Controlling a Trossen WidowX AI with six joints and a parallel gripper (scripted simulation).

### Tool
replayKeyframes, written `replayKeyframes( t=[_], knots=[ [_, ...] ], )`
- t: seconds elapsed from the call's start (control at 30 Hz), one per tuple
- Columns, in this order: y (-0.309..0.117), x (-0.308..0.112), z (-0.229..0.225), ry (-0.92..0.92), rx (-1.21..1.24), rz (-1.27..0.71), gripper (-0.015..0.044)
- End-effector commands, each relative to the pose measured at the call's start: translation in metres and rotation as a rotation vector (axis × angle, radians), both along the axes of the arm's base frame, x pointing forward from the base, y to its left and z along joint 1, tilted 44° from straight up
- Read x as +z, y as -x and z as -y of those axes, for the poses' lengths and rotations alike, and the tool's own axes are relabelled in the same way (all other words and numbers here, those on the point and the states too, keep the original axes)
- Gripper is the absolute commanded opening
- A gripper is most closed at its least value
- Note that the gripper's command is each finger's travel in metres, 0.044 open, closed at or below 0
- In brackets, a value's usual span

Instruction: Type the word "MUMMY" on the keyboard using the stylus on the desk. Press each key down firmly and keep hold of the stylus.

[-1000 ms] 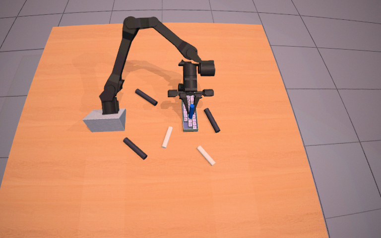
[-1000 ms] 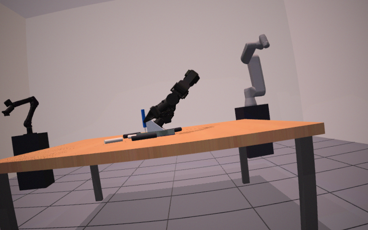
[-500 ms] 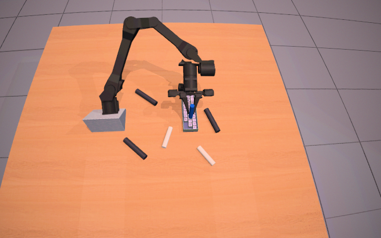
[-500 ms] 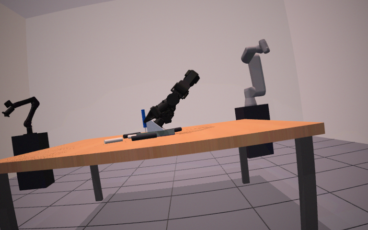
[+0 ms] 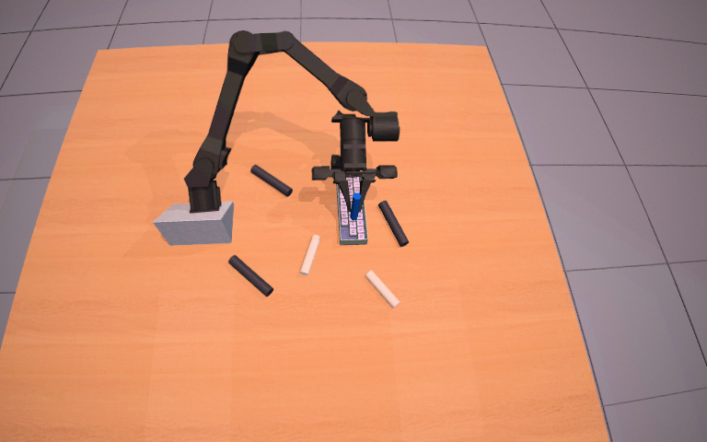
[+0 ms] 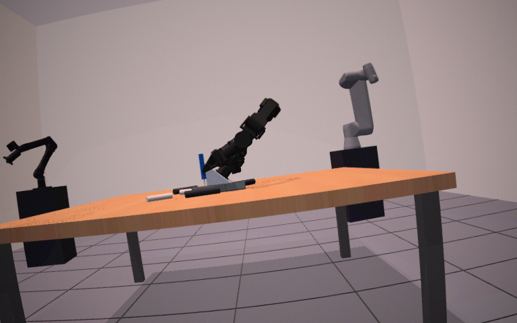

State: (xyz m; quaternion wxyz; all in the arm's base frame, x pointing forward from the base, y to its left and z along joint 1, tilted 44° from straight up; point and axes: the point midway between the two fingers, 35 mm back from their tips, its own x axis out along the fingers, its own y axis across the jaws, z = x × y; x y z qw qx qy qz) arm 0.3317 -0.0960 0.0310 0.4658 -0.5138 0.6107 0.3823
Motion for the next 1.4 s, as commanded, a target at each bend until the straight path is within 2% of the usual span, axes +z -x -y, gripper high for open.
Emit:
replayKeyframes(
  t=[0.0, 1.0, 1.37],
  knots=[
    [0.0, -0.002, -0.001, 0.003, -0.004, 0.001, 0.0081],
    [-0.002, -0.009, -0.008, 0.002, -0.004, 0.001, 0.0081],
    [0.003, 0.018, 0.017, 0.004, -0.004, 0.001, 0.0081]
  ],
)
